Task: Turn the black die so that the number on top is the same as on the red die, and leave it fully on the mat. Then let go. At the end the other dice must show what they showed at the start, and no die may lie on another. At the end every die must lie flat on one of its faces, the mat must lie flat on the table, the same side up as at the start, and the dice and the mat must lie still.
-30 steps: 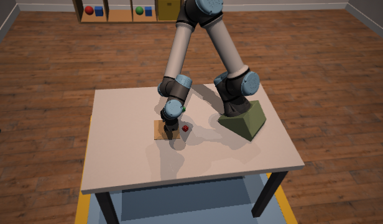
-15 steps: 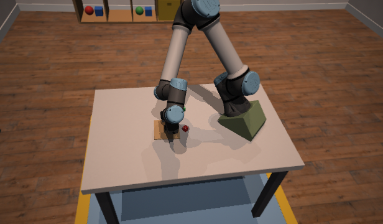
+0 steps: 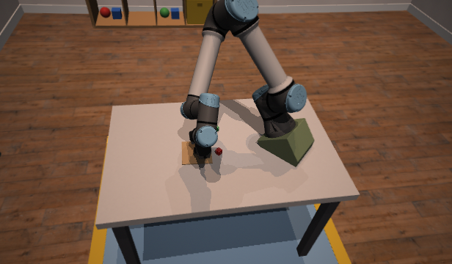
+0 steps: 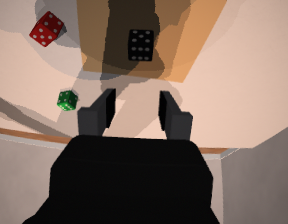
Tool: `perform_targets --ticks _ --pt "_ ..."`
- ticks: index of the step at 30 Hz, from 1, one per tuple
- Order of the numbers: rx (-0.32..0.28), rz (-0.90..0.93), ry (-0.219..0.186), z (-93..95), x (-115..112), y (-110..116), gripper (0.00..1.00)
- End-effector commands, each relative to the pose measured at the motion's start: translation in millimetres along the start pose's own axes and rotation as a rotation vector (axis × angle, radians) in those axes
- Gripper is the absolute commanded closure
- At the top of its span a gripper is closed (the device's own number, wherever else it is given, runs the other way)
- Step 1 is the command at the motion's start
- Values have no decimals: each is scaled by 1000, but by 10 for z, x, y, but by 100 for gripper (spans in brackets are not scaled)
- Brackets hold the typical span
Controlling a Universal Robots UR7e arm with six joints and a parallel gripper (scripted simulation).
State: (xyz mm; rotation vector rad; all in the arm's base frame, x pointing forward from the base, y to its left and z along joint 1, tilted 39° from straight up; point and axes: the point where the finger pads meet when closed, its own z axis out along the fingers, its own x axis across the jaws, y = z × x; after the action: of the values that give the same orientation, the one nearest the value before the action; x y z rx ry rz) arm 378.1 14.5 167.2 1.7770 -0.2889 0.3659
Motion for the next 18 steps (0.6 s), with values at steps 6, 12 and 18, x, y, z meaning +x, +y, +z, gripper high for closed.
perform_targets --ticks 6,12,18 --pt "0 1 1 -3 2 2 21" --pt "0 1 1 1 2 -2 21" --pt "0 1 1 23 2 -24 21"
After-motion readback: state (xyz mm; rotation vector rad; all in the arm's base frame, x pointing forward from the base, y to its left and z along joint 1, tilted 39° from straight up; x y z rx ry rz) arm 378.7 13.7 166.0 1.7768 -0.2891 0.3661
